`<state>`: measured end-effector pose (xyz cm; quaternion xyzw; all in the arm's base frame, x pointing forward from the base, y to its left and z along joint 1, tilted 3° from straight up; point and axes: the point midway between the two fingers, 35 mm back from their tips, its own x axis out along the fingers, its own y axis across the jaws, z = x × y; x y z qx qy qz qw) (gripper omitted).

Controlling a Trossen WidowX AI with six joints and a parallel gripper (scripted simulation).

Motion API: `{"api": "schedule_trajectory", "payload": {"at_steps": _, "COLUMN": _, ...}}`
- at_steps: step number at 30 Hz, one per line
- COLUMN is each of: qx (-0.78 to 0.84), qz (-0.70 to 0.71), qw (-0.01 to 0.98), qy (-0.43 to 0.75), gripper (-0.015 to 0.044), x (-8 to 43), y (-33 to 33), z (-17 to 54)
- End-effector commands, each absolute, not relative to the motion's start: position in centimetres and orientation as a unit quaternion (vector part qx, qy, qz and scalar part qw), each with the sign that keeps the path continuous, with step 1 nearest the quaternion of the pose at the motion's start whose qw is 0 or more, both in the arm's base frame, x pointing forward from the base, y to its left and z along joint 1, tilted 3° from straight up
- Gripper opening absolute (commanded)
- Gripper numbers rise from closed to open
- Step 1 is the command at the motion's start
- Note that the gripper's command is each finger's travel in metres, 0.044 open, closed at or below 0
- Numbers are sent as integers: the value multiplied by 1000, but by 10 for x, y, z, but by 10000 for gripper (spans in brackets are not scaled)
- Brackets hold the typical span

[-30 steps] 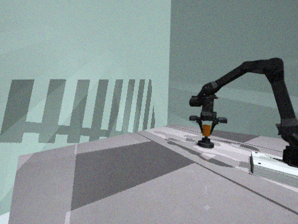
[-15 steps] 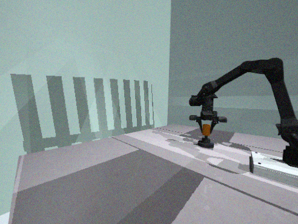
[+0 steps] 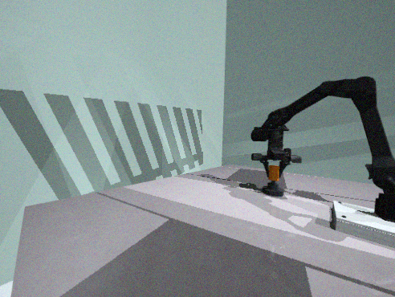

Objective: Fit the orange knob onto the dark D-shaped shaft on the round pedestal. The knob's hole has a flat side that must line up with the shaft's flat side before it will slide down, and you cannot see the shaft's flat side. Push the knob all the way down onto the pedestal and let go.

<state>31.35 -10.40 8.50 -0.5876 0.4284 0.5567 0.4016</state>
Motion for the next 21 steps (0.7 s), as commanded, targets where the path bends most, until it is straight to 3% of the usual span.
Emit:
{"api": "schedule_trajectory", "payload": {"at_steps": 1, "qx": -589, "qz": 558, "qw": 400, "qy": 427, "gripper": 0, "x": 314, "y": -105, "z": 84}}
{"api": "schedule_trajectory", "payload": {"at_steps": 12, "qx": -591, "qz": 559, "qw": 397, "qy": 425, "gripper": 0, "x": 315, "y": -105, "z": 89}}
{"api": "schedule_trajectory", "payload": {"at_steps": 21, "qx": -627, "qz": 599, "qw": 336, "qy": 367, "gripper": 0, "x": 314, "y": -104, "z": 86}}
